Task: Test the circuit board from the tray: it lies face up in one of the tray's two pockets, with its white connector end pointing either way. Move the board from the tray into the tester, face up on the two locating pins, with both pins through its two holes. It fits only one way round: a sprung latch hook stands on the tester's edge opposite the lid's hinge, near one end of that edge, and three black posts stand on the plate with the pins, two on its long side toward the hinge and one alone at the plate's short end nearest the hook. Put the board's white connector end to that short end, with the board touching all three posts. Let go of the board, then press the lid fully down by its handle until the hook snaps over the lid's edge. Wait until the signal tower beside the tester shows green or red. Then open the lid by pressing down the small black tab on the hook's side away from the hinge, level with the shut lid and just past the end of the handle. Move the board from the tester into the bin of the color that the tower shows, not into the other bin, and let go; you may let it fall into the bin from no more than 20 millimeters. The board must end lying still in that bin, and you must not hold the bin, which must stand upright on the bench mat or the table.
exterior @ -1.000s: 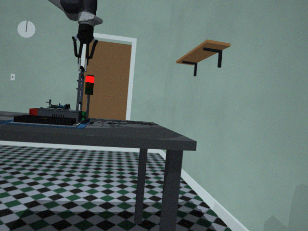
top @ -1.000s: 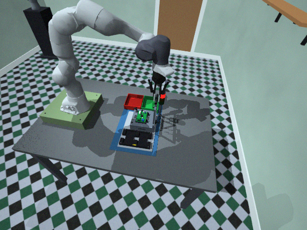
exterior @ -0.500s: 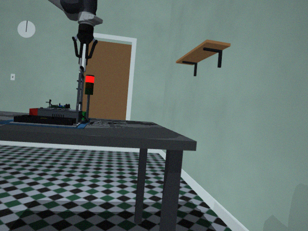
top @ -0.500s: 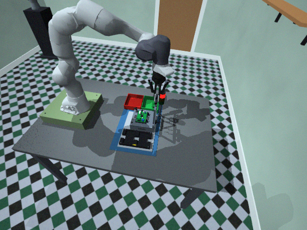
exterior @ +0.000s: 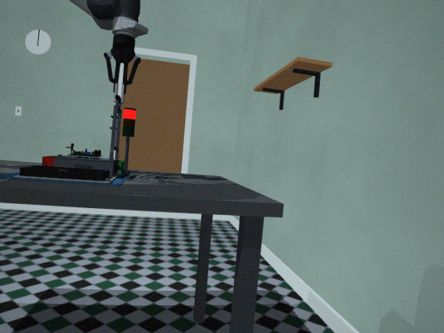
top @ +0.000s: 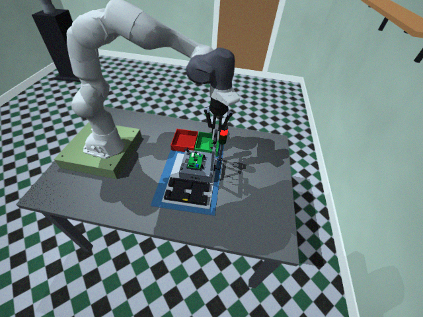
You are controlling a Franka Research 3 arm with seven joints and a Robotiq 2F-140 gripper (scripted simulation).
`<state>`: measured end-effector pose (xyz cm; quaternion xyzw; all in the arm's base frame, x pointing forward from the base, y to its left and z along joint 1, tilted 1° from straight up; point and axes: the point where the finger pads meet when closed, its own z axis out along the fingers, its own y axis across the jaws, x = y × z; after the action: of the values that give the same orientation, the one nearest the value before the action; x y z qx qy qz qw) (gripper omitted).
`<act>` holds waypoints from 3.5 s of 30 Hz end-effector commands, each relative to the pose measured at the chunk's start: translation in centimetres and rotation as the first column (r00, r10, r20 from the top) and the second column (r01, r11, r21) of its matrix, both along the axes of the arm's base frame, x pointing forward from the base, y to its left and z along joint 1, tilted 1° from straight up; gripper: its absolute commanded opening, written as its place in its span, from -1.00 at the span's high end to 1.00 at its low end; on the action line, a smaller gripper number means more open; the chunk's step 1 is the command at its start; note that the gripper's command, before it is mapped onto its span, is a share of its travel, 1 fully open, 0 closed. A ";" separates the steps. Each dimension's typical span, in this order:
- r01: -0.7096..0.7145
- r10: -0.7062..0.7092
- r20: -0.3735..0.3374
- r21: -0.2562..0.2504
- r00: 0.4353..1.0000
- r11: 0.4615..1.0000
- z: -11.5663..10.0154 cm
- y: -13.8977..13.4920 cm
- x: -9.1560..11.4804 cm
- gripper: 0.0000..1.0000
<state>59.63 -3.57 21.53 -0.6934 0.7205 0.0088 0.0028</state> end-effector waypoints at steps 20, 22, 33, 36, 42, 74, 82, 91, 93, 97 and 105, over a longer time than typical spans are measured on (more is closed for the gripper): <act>-0.003 0.003 0.003 0.000 1.000 1.000 0.0 -0.1 0.0 1.00; -0.003 0.003 0.003 0.000 1.000 1.000 0.0 -0.1 0.0 1.00; -0.003 0.003 0.003 0.000 1.000 1.000 0.0 -0.2 2.1 1.00; -0.003 0.003 0.003 0.000 1.000 1.000 -0.1 -0.2 2.9 1.00; -0.003 0.003 0.003 0.000 1.000 1.000 -0.1 -0.2 3.1 1.00; -0.003 0.003 0.003 0.000 1.000 1.000 -0.1 -0.2 3.1 1.00; -0.003 0.003 0.003 0.000 1.000 1.000 -0.1 -0.2 3.1 1.00; -0.003 0.003 0.003 0.000 1.000 1.000 -0.1 -0.2 3.1 1.00; -0.003 0.003 0.003 0.000 1.000 1.000 -0.1 -0.2 3.1 1.00; -0.003 0.003 0.003 0.000 1.000 1.000 -0.1 -0.2 3.1 1.00; -0.003 0.003 0.003 0.000 1.000 1.000 -0.1 -0.2 3.1 1.00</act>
<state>62.31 -3.66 21.30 -0.6938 0.7201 0.0114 -0.0008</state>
